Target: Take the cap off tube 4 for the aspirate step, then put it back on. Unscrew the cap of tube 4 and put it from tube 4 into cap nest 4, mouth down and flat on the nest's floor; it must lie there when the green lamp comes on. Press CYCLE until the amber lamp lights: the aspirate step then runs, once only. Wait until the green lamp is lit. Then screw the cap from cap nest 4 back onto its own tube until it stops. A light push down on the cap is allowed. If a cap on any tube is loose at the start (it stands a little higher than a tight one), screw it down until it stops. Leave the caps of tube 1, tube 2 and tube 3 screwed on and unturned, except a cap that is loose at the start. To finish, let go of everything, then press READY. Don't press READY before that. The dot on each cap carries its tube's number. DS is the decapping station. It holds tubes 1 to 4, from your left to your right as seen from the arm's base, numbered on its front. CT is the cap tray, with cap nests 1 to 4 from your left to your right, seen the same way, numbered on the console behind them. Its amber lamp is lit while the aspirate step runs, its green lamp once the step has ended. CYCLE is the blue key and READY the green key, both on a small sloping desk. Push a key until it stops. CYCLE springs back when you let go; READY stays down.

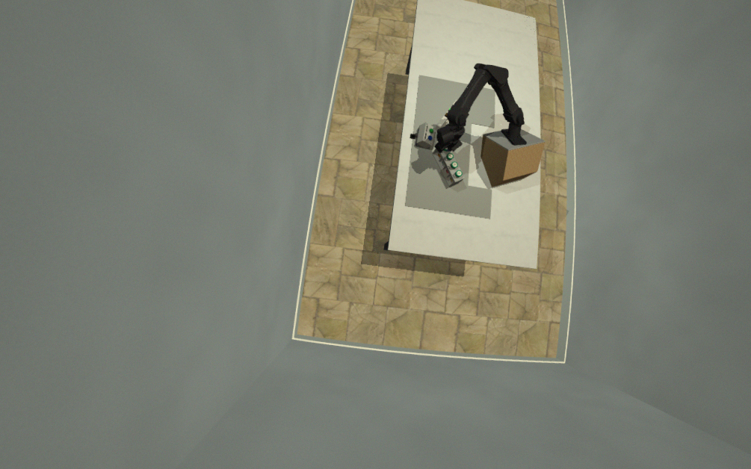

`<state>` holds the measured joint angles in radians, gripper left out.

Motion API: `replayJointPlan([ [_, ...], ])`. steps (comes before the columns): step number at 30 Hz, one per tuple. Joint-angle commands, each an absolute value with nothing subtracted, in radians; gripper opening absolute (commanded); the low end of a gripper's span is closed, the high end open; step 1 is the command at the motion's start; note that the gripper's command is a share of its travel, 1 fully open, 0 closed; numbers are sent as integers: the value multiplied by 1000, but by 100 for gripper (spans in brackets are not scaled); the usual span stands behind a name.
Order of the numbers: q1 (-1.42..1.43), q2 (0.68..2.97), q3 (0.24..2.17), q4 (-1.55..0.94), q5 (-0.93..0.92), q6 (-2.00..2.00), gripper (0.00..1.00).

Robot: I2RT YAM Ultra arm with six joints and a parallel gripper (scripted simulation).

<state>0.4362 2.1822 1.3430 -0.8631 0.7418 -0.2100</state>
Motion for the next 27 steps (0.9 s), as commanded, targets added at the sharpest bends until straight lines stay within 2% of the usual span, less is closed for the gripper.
replayJointPlan([
  [1,455,2155,1338,-846,748,-46,0],
  [17,452,2155,1328,-843,749,404,0],
  [25,444,2173,1344,-856,744,398,0],
  [26,444,2173,1344,-856,744,398,49],
  [27,444,2173,1344,-856,744,398,49],
])
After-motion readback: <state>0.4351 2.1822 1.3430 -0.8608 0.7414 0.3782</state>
